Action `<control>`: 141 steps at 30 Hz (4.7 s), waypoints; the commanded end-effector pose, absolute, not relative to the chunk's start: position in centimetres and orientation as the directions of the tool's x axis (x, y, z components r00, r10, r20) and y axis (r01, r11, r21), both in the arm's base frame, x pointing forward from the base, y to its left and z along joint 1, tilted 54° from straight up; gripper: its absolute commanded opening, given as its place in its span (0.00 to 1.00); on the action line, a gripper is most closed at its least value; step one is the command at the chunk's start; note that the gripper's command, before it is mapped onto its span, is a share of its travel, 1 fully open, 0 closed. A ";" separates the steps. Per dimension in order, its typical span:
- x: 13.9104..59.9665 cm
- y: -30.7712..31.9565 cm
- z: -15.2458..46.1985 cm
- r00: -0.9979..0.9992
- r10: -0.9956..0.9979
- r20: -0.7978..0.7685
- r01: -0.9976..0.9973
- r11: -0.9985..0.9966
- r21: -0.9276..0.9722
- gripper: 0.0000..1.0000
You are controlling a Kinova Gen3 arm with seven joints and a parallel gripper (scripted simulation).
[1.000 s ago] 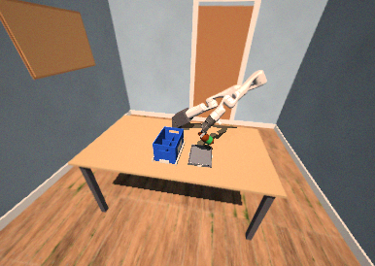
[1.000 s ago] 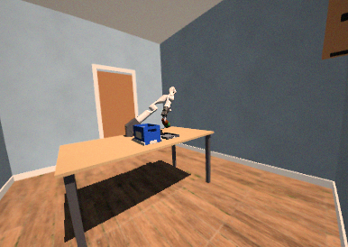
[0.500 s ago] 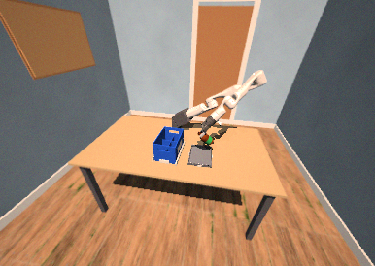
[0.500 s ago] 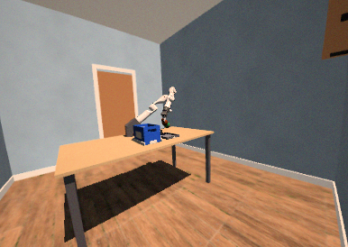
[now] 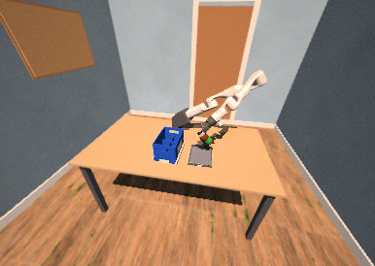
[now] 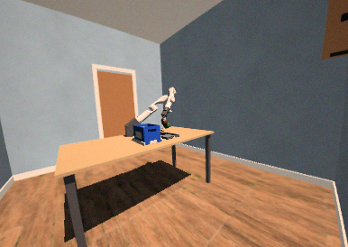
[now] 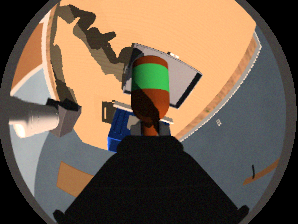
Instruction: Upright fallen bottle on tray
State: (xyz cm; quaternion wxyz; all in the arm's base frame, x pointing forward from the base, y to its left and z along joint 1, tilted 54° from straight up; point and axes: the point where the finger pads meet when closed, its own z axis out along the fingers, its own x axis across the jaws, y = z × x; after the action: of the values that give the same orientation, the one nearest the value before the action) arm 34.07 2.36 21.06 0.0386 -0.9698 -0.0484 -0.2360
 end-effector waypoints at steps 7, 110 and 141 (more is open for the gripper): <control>34.2 2.4 21.3 0.880 0.077 0.469 0.094 -0.995 -0.012 0.00; 34.4 2.6 21.6 0.874 0.078 0.479 0.011 -0.990 0.140 0.00; 34.5 2.6 21.6 0.872 0.078 0.483 -0.011 -0.984 0.179 0.00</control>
State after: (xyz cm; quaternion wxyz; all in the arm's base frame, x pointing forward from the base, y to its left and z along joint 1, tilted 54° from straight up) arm 34.52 2.63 21.59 -0.0883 -0.9634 -0.0180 -0.2525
